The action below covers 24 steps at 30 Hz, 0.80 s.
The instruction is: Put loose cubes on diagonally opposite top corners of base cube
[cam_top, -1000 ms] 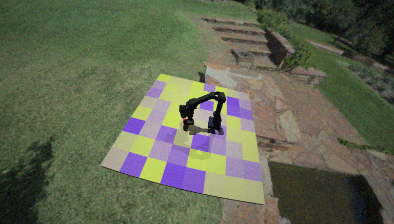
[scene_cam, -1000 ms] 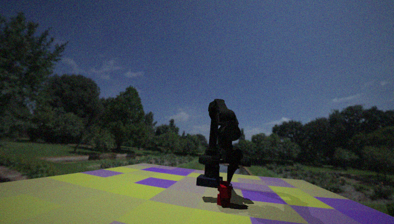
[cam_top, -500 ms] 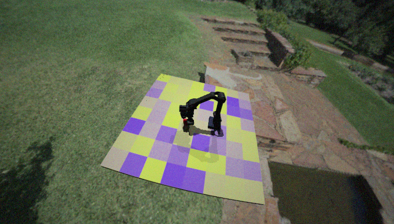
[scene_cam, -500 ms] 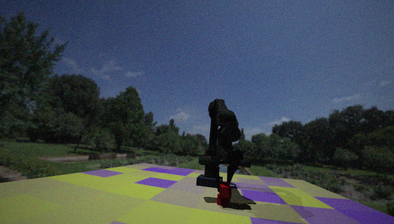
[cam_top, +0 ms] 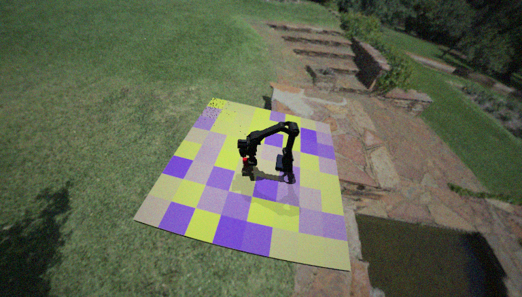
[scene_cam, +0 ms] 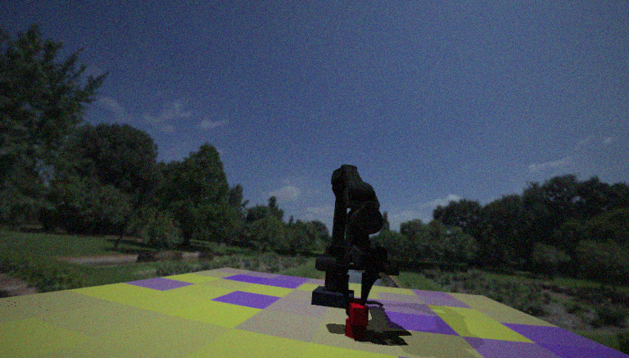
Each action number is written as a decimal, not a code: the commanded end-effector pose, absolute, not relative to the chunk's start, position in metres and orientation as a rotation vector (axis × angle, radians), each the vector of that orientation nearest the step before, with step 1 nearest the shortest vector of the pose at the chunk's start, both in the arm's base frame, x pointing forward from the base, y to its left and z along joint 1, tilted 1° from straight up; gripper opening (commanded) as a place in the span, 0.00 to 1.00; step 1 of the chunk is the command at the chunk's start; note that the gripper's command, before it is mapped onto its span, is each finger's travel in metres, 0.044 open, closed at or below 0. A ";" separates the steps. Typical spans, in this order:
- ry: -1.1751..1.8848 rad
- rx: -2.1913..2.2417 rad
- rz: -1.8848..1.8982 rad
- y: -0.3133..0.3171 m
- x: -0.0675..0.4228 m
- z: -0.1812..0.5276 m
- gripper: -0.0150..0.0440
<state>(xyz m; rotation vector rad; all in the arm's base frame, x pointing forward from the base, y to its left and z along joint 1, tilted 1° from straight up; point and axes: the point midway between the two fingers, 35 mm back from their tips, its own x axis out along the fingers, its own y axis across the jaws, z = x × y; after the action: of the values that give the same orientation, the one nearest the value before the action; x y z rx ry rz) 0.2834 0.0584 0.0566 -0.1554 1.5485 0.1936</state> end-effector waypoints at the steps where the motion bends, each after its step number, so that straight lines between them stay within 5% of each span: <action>1: 1.550 -0.163 0.193 0.058 0.283 0.055 0.52; 3: 1.550 -0.163 0.193 0.058 0.283 0.055 0.60; 24: 1.548 -0.156 0.193 0.058 0.283 0.079 0.60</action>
<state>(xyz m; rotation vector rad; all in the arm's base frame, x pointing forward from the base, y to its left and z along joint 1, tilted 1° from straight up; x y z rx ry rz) 0.2811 0.0577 0.0722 -0.1559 1.5601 0.1923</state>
